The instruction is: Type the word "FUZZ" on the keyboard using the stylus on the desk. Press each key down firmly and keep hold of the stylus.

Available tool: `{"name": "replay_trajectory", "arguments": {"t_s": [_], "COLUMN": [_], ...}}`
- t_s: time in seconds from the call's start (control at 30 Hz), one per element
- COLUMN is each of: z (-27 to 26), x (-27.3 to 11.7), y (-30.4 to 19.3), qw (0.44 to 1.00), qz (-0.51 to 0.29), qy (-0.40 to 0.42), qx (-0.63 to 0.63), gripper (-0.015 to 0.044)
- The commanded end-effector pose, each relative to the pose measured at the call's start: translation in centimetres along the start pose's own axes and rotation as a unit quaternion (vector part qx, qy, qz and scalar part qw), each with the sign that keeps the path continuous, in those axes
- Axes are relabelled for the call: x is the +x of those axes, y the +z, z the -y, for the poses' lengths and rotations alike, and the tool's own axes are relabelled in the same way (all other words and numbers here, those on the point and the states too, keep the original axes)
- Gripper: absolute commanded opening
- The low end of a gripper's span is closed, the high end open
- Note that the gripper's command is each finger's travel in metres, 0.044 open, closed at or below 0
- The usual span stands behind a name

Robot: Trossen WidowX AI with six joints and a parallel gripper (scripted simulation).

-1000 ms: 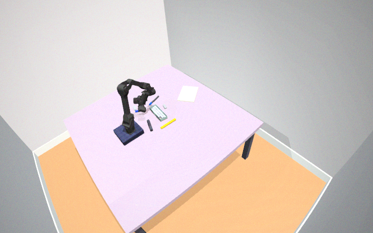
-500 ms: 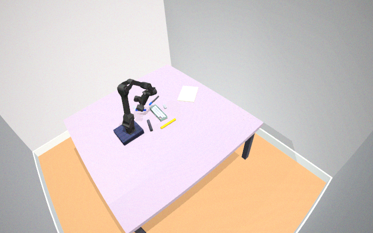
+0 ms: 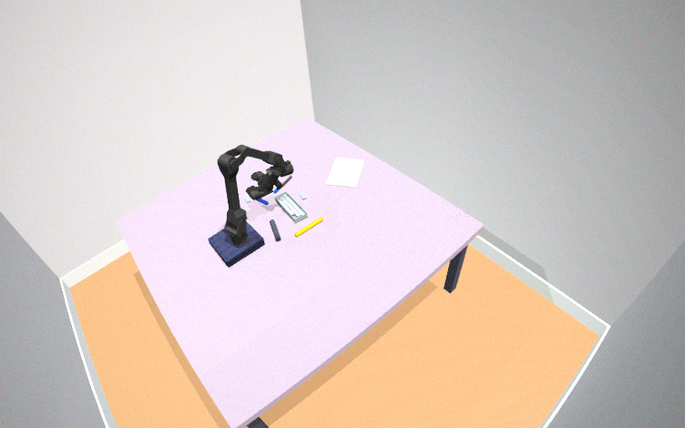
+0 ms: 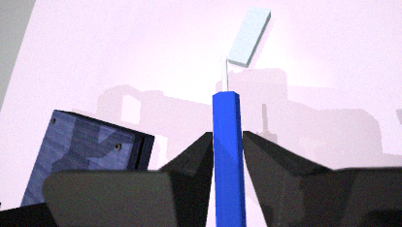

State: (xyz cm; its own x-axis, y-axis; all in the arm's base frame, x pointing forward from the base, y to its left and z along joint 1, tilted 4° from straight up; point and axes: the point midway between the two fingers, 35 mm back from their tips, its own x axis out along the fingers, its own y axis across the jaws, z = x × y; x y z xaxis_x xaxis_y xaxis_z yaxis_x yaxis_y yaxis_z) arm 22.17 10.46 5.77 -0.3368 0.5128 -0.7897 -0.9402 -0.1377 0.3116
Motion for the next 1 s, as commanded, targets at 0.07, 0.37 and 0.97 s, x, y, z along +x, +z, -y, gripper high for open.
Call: {"name": "replay_trajectory", "arguments": {"t_s": [0.07,0.37,0.97], "z": [0.9,1.8,3.5], "x": [-0.8,-1.7,-3.8], "y": [0.1,0.0,-0.5], "qw": [0.993,0.958,0.805], "qz": [0.025,0.065,0.146], "qy": [-0.016,-0.022,0.000], "qx": [0.110,0.277,0.575], "gripper": [0.0000,0.0000,0.0000]}}
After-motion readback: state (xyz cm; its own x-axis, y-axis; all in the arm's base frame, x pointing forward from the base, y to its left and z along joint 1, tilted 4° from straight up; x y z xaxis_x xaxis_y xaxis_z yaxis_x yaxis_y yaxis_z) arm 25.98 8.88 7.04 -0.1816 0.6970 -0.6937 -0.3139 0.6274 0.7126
